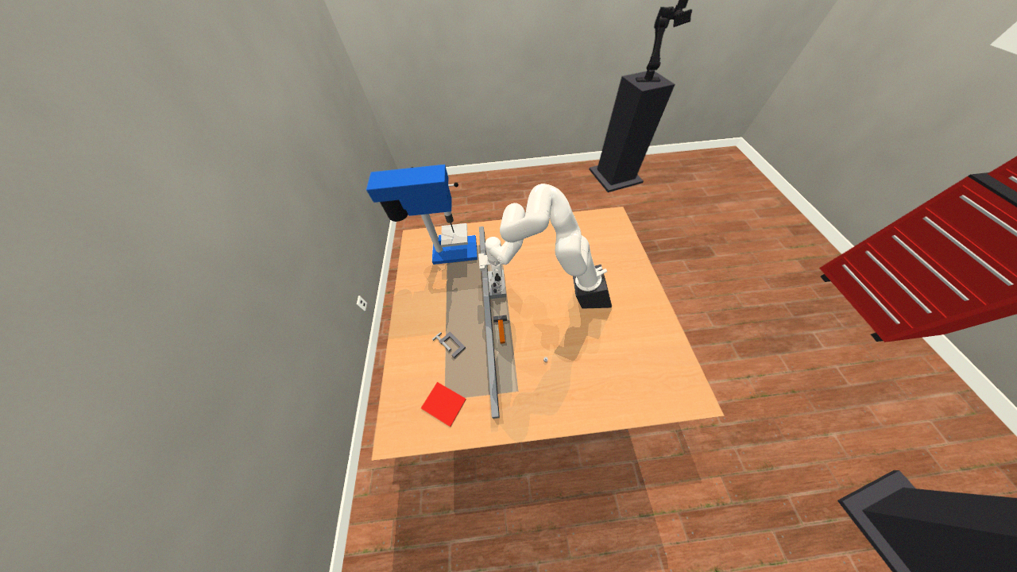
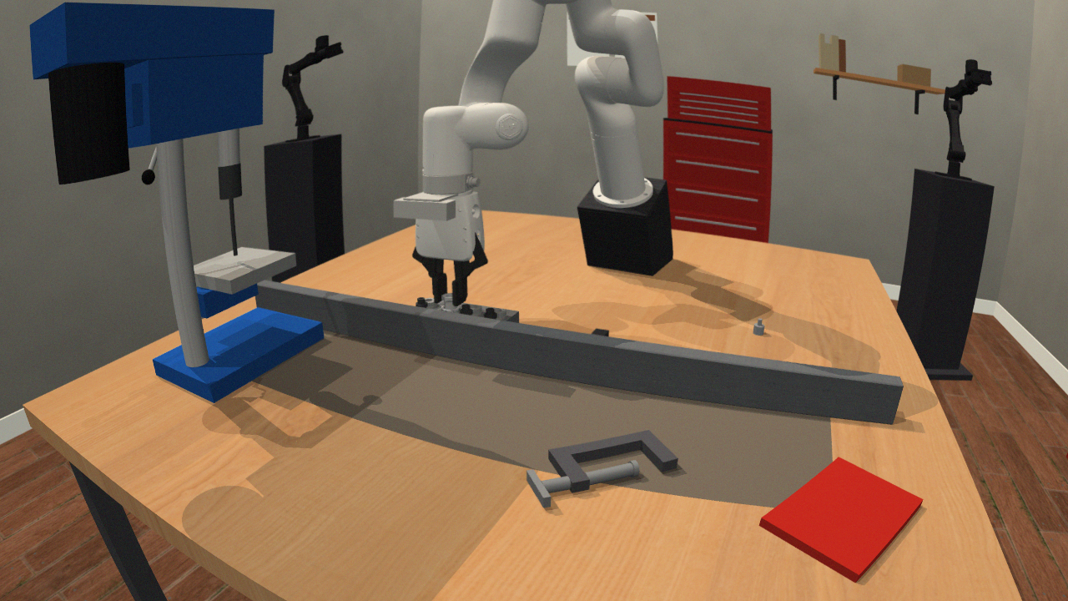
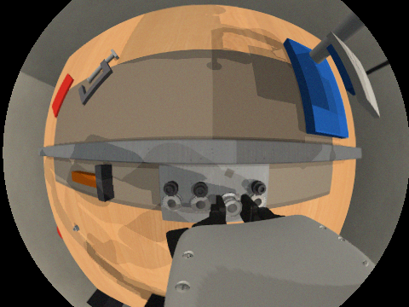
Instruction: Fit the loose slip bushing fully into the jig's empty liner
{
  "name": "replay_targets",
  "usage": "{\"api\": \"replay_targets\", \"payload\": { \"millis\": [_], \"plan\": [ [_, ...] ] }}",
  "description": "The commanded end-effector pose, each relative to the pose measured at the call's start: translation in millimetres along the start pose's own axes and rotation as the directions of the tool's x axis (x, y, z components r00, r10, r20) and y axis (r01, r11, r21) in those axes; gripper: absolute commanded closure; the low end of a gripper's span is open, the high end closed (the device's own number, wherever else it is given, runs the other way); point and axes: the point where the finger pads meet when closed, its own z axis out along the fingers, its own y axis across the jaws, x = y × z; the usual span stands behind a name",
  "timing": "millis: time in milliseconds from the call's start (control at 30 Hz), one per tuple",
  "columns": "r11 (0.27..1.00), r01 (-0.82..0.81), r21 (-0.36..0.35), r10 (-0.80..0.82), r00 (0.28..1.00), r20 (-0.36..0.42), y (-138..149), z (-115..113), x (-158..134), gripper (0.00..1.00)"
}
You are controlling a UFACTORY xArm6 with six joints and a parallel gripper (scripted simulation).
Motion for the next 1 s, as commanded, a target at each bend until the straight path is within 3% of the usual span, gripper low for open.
{"api": "replay_targets", "payload": {
  "millis": [0,967],
  "plan": [
    [1.000,0.000,-0.001,0.000,1.000,-0.003,0.4,1.1,1.3,0.74],
    [1.000,0.000,-0.001,0.000,1.000,-0.003,0.4,5.2,1.3,0.74]
  ]
}}
